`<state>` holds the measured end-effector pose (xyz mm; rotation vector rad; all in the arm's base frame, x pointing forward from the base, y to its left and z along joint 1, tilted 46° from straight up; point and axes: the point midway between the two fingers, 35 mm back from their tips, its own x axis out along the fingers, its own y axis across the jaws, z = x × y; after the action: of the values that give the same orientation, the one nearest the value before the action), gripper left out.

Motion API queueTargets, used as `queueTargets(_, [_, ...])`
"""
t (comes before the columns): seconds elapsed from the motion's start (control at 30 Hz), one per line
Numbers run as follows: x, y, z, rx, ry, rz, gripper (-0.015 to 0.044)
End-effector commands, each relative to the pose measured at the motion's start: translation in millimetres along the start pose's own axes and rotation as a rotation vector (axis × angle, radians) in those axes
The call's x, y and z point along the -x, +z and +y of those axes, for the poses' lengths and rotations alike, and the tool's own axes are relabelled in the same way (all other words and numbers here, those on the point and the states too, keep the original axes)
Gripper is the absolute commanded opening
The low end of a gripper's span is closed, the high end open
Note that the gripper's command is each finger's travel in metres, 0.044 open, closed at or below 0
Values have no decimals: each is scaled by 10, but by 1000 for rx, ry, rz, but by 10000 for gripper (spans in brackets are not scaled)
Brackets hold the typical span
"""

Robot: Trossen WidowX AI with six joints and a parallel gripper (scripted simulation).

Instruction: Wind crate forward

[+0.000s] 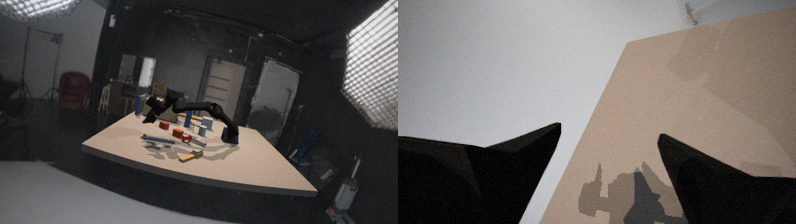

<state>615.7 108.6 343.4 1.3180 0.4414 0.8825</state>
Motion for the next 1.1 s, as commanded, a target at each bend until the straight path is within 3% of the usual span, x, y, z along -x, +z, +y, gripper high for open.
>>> queueTargets(0.0, [4, 0, -8, 11, -5, -1, 426])
queueTargets(0.27, [274, -104, -331, 481, -224, 43, 440])
queueTargets(0.57, [776, -466, -653, 1039, -402, 304, 440])
queueTargets(1.07, [1462, -1118, -861, 1575, -346, 752, 440])
